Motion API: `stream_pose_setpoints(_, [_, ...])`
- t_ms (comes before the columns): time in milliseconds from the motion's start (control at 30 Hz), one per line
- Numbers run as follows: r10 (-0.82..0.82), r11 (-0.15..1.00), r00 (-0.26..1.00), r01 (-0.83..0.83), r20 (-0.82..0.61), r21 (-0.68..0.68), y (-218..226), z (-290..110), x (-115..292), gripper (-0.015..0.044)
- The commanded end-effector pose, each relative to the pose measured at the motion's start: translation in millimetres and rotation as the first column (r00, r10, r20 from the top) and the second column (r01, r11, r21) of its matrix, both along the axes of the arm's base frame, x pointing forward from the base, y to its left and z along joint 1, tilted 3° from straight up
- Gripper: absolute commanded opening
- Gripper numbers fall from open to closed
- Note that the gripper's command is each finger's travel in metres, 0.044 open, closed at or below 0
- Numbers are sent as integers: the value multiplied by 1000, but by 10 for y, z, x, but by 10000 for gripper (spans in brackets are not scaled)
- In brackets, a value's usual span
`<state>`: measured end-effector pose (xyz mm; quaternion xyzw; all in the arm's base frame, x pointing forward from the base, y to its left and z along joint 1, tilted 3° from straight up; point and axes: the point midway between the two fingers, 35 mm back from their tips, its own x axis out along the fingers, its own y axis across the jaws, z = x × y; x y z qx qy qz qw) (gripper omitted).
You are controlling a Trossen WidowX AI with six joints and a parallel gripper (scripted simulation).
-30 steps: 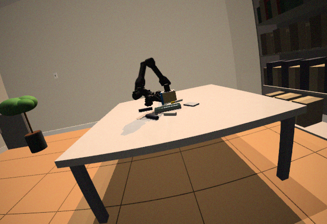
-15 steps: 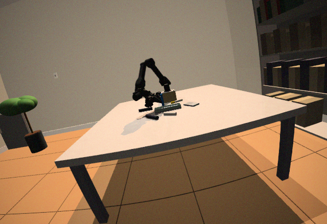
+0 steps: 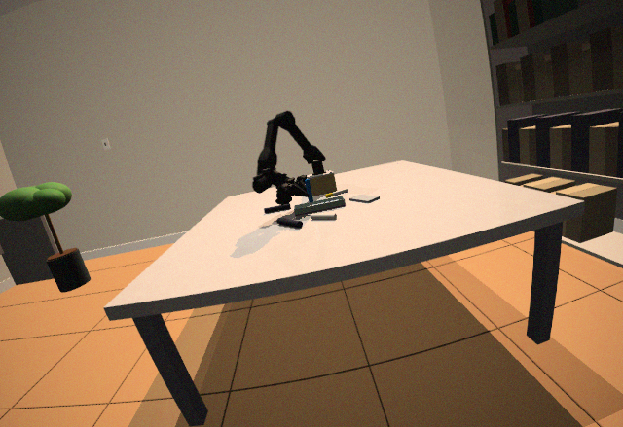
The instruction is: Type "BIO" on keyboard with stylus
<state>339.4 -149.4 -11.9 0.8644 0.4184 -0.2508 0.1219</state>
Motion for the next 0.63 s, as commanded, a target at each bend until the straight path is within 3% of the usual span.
stream_pose_setpoints(0, [-1, 1000, 1000, 1, 4, 3, 2, 94, 9, 81])
stream_pose_setpoints(200, [-1, 1000, 1000, 1, 4, 3, 13, 366, 13, 81])
stream_pose_setpoints(600, [2, 1000, 1000, -2, 1, -2, 12, 338, 7, 81])
